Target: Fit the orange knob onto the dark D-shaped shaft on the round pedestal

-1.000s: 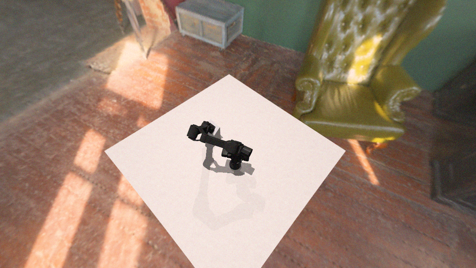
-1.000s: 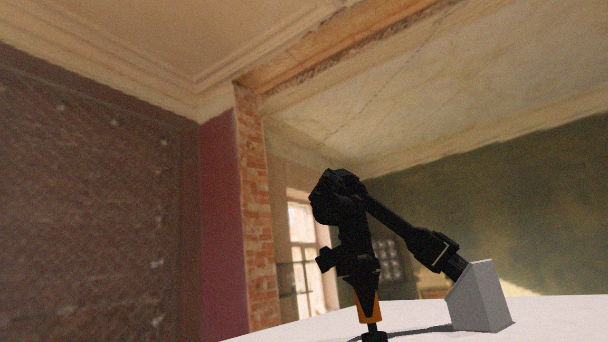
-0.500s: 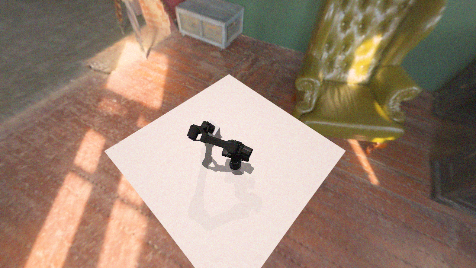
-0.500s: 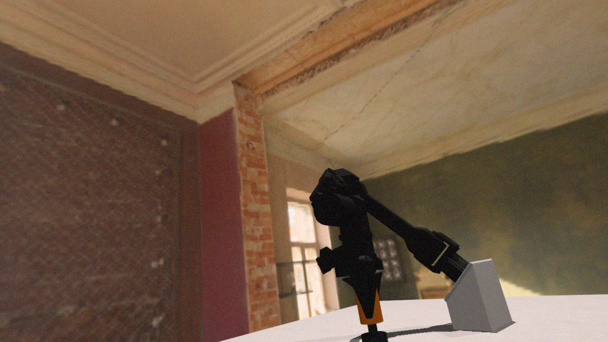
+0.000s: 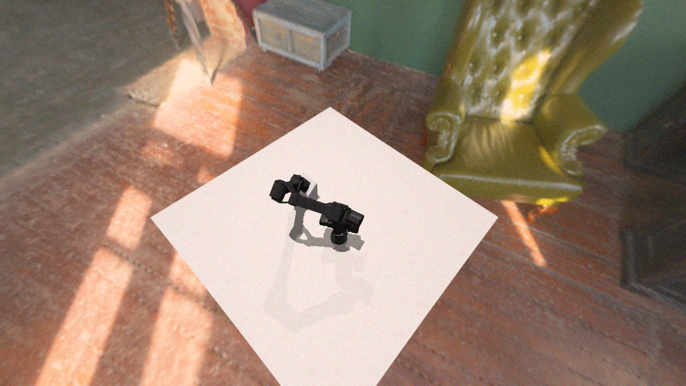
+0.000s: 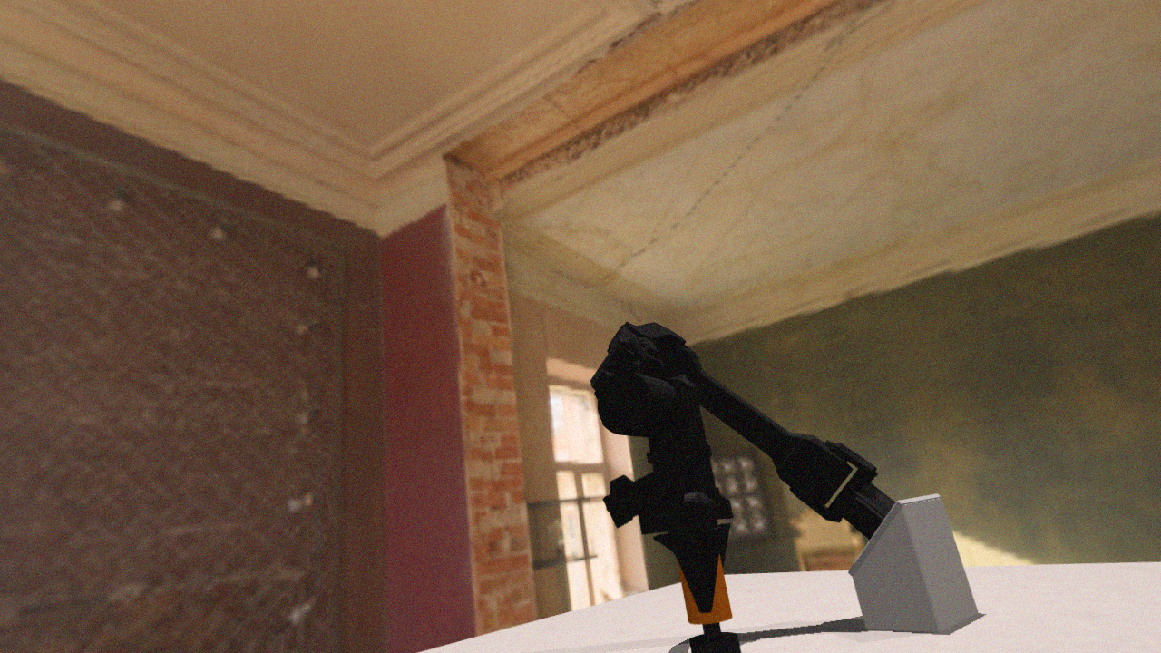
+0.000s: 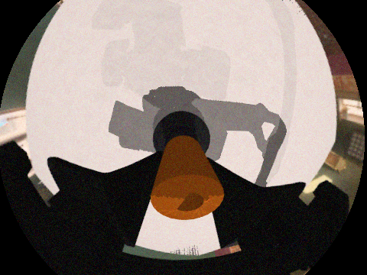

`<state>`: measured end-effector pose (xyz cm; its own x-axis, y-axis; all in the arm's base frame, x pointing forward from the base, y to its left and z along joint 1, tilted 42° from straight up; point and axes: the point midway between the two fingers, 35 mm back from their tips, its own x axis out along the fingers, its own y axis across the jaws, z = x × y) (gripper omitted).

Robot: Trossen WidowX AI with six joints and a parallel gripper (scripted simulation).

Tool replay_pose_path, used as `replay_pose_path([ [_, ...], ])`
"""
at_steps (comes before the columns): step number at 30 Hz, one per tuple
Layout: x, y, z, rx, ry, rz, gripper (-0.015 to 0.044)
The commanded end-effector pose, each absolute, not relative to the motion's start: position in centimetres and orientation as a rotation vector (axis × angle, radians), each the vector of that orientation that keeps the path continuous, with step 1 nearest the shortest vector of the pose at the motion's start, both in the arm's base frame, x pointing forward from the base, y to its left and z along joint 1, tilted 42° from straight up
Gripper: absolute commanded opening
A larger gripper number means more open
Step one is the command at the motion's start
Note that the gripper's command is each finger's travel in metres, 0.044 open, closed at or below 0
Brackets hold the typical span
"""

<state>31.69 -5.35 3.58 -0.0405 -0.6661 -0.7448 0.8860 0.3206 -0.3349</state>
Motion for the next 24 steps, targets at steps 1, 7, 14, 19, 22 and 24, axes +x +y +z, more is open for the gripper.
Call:
replay_pose_path([
  [1,31.7,-5.5,3.6,0.276,0.990,-1.276,0.0000],
  [7,31.7,-5.9,3.1,0.275,0.990,-1.276,0.0000],
  [14,31.7,-6.2,2.6,0.275,0.990,-1.276,0.0000],
  [19,31.6,-6.2,2.6,0.281,0.991,-1.277,0.0000],
  [22,31.6,-6.2,2.6,0.281,0.991,-1.277,0.0000],
  [24,31.6,-6.2,2.6,0.281,0.991,-1.277,0.0000],
])
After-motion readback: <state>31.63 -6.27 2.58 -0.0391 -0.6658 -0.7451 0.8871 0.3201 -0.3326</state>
